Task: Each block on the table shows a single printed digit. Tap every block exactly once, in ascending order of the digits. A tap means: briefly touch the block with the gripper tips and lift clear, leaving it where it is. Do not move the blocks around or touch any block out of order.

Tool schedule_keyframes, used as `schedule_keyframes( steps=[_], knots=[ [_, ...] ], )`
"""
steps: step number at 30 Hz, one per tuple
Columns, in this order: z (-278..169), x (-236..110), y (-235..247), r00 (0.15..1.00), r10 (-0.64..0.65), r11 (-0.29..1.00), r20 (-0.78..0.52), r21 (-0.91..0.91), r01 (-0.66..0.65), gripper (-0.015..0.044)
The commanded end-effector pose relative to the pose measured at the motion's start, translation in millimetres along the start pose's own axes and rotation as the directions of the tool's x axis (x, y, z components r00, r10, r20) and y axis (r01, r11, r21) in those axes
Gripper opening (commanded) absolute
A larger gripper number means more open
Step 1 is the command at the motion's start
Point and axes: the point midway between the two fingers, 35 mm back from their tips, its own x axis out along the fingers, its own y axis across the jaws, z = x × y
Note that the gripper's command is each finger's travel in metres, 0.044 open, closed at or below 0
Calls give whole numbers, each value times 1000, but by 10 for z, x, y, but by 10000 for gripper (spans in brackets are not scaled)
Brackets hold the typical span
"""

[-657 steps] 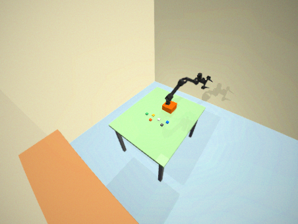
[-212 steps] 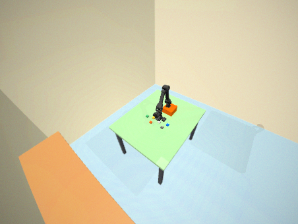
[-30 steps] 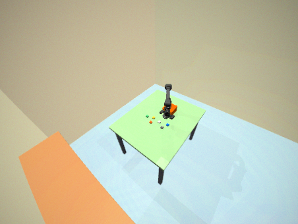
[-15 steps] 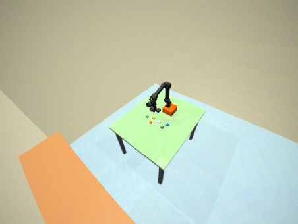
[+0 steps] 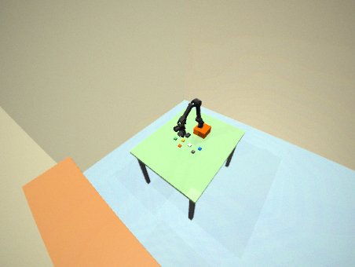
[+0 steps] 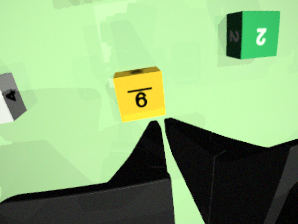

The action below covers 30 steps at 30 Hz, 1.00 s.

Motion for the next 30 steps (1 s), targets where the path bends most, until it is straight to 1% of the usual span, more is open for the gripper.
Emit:
schedule_keyframes(
  steps=[1, 23, 26, 30],
  knots=[
    [53, -1, -14, 1000, -3, 1000, 27, -2, 3, 20],
    [59, 301, -14, 1000, -3, 1000, 27, -2, 3, 20],
    [59, 301, -14, 1000, -3, 1000, 27, -2, 3, 20],
    [55, 21, -15, 1000, -3, 1000, 27, -2, 3, 20]
  ],
)
